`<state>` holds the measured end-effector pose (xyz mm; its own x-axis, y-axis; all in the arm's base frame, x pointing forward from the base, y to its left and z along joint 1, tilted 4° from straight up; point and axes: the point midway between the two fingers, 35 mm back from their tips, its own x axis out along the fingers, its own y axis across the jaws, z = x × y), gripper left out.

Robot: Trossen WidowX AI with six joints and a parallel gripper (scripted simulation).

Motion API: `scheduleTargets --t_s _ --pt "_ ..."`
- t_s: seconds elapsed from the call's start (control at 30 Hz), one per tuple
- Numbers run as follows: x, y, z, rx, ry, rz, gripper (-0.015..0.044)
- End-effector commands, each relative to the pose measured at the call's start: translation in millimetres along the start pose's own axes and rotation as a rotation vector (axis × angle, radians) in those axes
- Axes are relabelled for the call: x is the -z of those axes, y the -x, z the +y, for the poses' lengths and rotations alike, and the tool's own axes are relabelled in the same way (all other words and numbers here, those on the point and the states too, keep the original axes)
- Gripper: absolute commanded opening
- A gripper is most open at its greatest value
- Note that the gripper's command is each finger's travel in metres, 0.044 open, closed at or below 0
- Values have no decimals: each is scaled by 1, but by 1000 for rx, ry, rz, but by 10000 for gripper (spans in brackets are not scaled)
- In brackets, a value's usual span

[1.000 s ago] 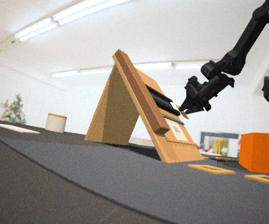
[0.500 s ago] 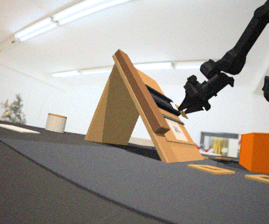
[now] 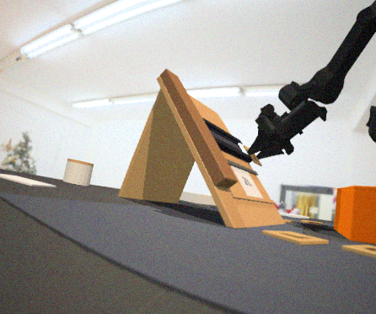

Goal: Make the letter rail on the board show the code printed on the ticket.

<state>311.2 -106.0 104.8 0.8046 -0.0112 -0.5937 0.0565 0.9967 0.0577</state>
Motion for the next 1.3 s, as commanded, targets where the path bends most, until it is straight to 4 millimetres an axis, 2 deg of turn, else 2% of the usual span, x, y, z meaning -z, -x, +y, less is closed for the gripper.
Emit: scheduleTargets --t_s 0.0,1.27 --pt "-1 0 2 3 -2 -4 0" --pt "-1 0 22 2 -3 -5 0"
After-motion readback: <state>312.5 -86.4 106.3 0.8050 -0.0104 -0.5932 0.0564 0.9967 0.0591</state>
